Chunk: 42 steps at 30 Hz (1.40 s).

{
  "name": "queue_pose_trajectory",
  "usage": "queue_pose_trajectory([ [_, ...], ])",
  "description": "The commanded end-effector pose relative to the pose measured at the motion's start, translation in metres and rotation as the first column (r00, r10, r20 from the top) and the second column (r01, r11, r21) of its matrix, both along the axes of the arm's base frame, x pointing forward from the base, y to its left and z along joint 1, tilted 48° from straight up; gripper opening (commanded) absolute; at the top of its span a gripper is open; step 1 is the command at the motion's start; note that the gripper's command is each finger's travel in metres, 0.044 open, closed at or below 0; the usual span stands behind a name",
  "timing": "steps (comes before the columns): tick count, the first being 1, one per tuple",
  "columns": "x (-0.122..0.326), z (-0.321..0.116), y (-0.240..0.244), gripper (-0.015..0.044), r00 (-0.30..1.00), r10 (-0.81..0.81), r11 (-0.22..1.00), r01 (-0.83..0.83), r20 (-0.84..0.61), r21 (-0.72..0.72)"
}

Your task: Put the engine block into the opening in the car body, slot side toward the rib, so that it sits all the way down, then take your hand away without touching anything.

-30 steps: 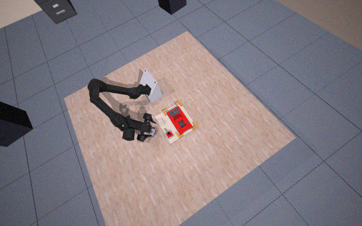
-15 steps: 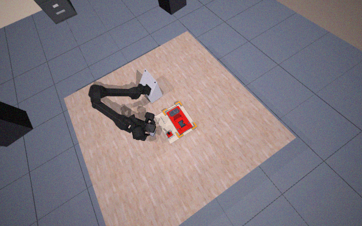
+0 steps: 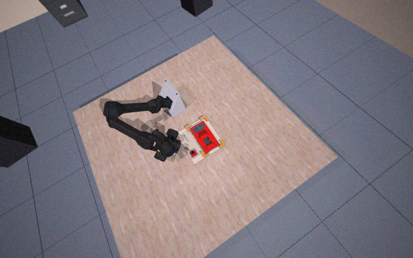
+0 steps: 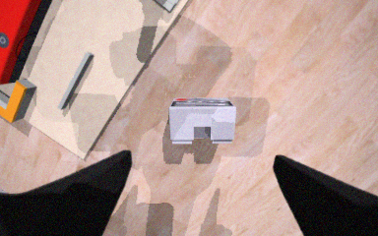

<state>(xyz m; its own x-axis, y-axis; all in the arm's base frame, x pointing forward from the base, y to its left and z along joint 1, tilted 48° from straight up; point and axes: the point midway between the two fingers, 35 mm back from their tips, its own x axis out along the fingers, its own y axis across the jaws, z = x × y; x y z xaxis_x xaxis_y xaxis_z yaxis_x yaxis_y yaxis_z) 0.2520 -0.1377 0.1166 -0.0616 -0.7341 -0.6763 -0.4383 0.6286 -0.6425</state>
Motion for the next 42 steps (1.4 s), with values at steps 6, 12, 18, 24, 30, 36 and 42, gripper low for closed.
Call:
queue_pose_trajectory([
  [6,0.008,-0.012,-0.008,0.044,1.0,0.001,1.0,-0.001,-0.002,-0.006],
  [12,0.008,-0.015,-0.01,0.044,1.0,0.001,1.0,-0.001,-0.002,-0.006],
  [18,0.008,-0.022,-0.017,0.044,1.0,0.001,1.0,-0.001,-0.002,-0.006],
  [24,0.008,-0.028,-0.025,0.044,1.0,0.001,1.0,-0.001,-0.002,-0.006],
  [30,0.007,-0.034,-0.032,0.044,1.0,0.001,1.0,-0.001,-0.002,-0.007],
  [36,0.006,-0.039,-0.037,0.044,1.0,0.001,1.0,-0.001,-0.002,-0.008],
  [42,0.006,-0.039,-0.037,0.0282,1.0,0.001,1.0,-0.001,-0.002,-0.008],
])
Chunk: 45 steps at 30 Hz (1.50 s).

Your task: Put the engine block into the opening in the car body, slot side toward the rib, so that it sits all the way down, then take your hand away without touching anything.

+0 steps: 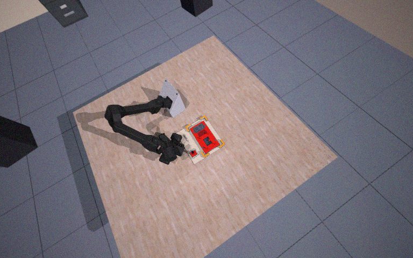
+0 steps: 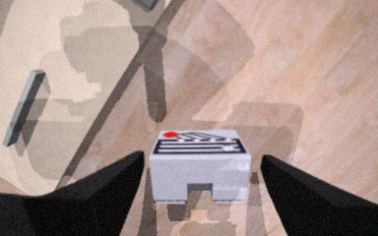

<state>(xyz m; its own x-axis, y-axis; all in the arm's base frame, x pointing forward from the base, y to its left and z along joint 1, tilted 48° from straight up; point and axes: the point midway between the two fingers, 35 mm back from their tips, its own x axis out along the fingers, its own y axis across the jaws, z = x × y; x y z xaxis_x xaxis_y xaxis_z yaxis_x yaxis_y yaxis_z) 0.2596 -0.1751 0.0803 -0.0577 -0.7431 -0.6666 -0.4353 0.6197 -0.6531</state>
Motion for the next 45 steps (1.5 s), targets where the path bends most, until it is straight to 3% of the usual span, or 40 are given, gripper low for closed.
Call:
queue_pose_trajectory([
  [1,-0.002,-0.003,0.0,0.0256,1.0,0.001,1.0,0.0,-0.007,0.005],
  [10,-0.002,-0.003,0.0,0.0196,1.0,0.001,1.0,0.0,-0.007,0.005],
  [18,0.003,0.007,0.012,0.0,1.0,0.001,1.0,-0.001,-0.006,0.013],
  [45,0.01,0.064,0.074,0.0,1.0,0.001,1.0,-0.001,-0.007,0.019],
])
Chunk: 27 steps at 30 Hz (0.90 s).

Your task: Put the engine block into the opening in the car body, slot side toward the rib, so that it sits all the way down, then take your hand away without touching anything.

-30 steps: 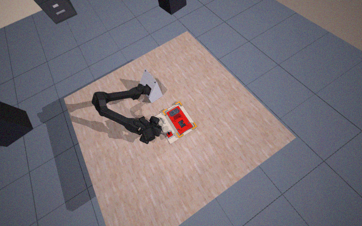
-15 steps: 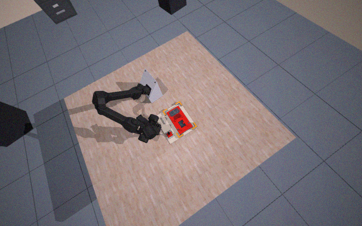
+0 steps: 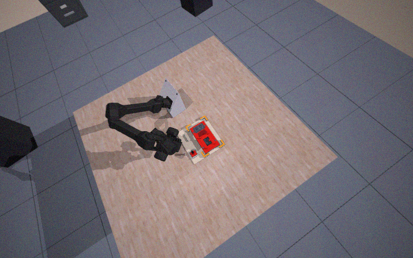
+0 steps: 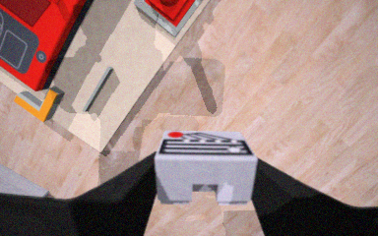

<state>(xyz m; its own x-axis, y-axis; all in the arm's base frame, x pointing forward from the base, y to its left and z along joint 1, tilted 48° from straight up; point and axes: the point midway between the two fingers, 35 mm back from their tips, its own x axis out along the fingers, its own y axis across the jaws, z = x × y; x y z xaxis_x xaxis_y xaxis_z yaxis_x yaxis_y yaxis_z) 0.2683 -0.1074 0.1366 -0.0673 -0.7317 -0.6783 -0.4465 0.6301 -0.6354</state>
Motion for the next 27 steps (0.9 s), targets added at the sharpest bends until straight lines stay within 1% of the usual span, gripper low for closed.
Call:
queue_pose_trajectory([
  [1,0.001,0.01,0.009,0.0,1.0,-0.001,1.0,0.001,0.008,0.002],
  [10,-0.002,0.028,0.025,0.0,1.0,-0.001,1.0,0.001,0.007,-0.007],
  [16,-0.004,0.014,0.011,0.0,1.0,-0.001,1.0,0.001,0.008,-0.007],
  [27,-0.005,0.017,0.012,0.0,0.998,0.041,0.999,-0.042,0.051,0.026],
])
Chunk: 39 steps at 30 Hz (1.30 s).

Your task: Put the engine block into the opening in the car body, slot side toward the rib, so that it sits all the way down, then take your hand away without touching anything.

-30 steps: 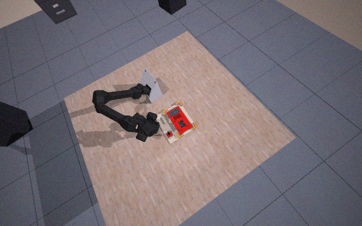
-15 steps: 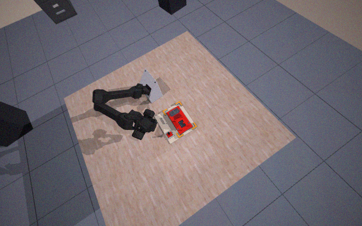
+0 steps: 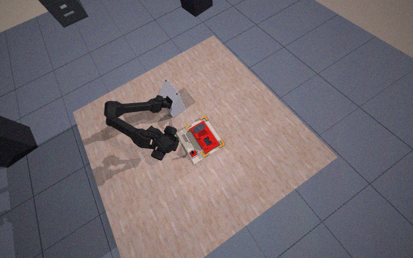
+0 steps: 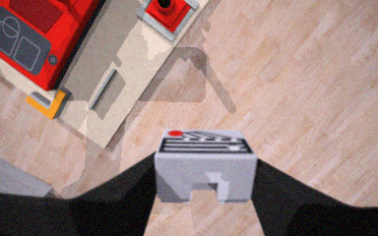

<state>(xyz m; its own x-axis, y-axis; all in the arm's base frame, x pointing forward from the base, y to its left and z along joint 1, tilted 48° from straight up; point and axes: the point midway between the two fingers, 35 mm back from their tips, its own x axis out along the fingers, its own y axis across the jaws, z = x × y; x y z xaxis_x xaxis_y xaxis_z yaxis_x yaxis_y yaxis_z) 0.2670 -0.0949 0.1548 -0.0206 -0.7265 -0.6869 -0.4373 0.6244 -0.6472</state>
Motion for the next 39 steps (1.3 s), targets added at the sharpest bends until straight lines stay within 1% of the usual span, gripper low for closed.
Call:
queue_pose_trajectory([
  [1,-0.004,-0.001,-0.001,0.0,0.999,0.028,0.999,-0.029,0.024,0.028],
  [8,-0.012,-0.001,-0.004,0.0,0.978,0.14,0.979,-0.16,0.157,0.124],
  [15,-0.018,-0.003,-0.009,0.0,0.925,0.234,0.932,-0.301,0.299,0.2],
  [18,-0.02,-0.002,-0.01,0.0,0.89,0.276,0.906,-0.367,0.363,0.212],
  [22,-0.022,0.001,-0.012,0.0,0.83,0.339,0.868,-0.458,0.443,0.194],
  [31,-0.022,0.001,-0.013,0.0,0.812,0.354,0.855,-0.482,0.464,0.191],
  [39,-0.026,-0.006,-0.027,0.0,0.743,0.391,0.804,-0.563,0.544,0.192],
])
